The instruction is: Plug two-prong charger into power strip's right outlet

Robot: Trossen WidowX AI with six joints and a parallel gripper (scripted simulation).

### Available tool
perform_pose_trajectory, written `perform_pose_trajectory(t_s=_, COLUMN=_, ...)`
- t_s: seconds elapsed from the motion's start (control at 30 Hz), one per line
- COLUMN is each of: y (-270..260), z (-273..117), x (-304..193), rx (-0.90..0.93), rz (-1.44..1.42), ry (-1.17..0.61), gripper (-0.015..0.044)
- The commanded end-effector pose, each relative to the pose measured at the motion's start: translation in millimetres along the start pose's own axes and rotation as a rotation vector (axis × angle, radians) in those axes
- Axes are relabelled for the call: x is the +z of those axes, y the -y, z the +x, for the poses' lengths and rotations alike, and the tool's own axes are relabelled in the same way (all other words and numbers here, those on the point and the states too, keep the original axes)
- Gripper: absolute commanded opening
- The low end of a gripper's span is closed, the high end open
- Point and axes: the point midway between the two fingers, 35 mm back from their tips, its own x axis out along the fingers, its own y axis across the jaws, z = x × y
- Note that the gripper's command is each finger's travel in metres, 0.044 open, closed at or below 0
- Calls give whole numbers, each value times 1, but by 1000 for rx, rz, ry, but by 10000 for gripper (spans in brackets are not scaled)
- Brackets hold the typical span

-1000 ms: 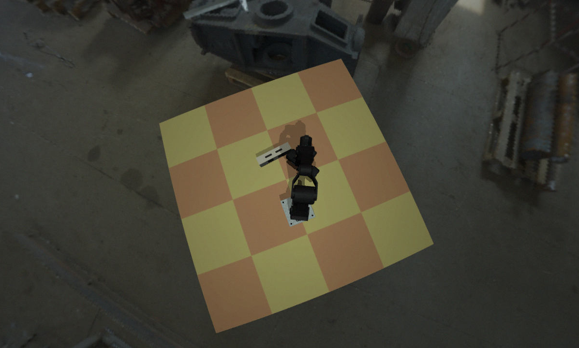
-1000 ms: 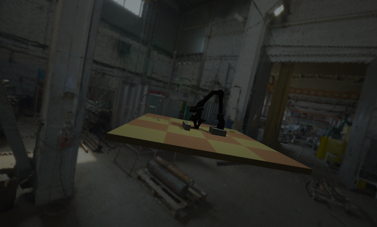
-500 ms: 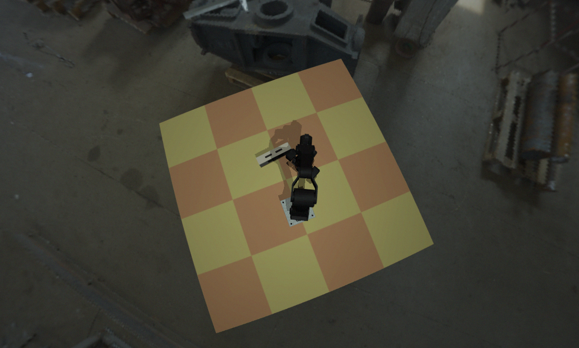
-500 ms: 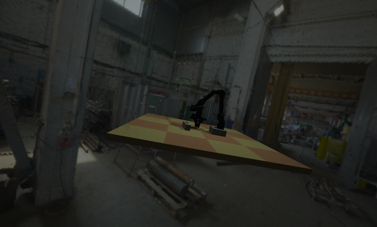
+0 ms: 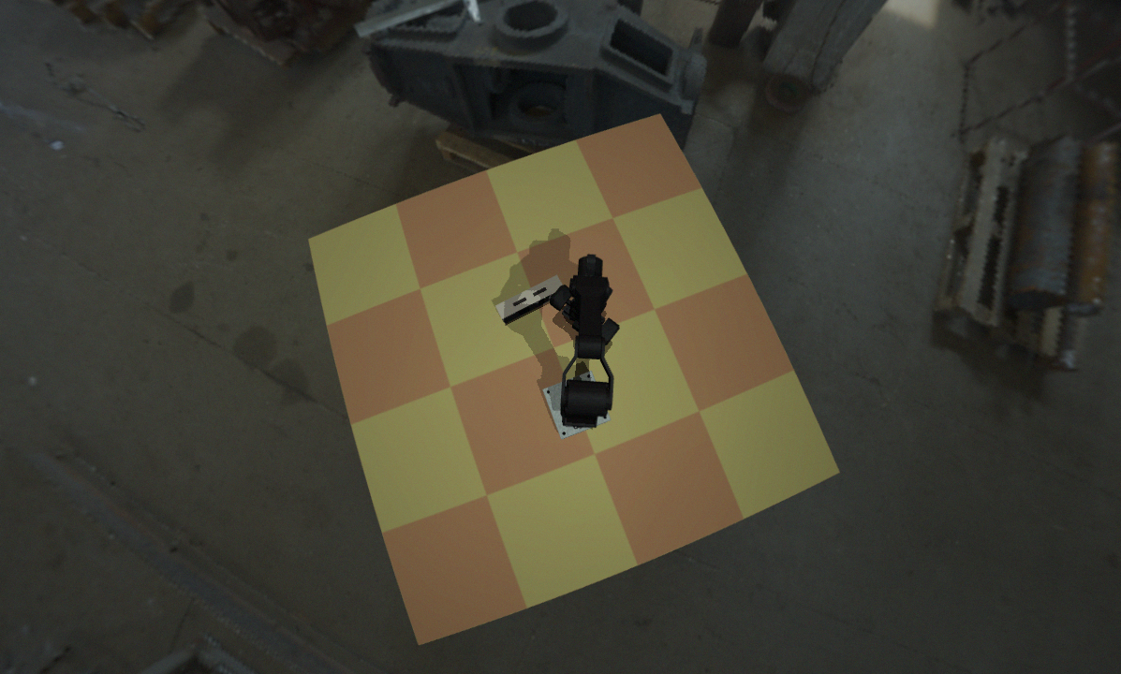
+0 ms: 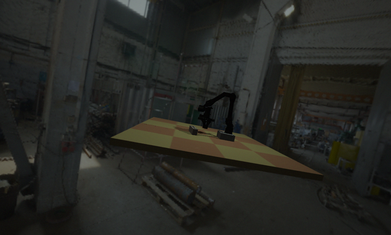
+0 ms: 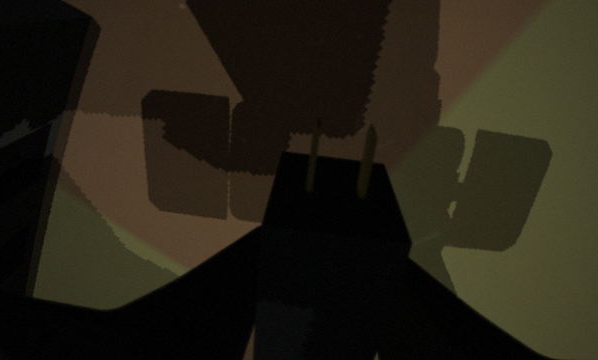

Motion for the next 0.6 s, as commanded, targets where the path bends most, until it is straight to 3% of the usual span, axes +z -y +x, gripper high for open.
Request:
perform_pose_trajectory(t_s=0.0, y=-3, z=2, x=-2, rx=-6, rz=-79, ry=5, gripper=0)
perform_pose_trajectory(t_s=0.57, y=-18, z=17, x=-15, rx=-27, rz=-419, ry=8, gripper=0)
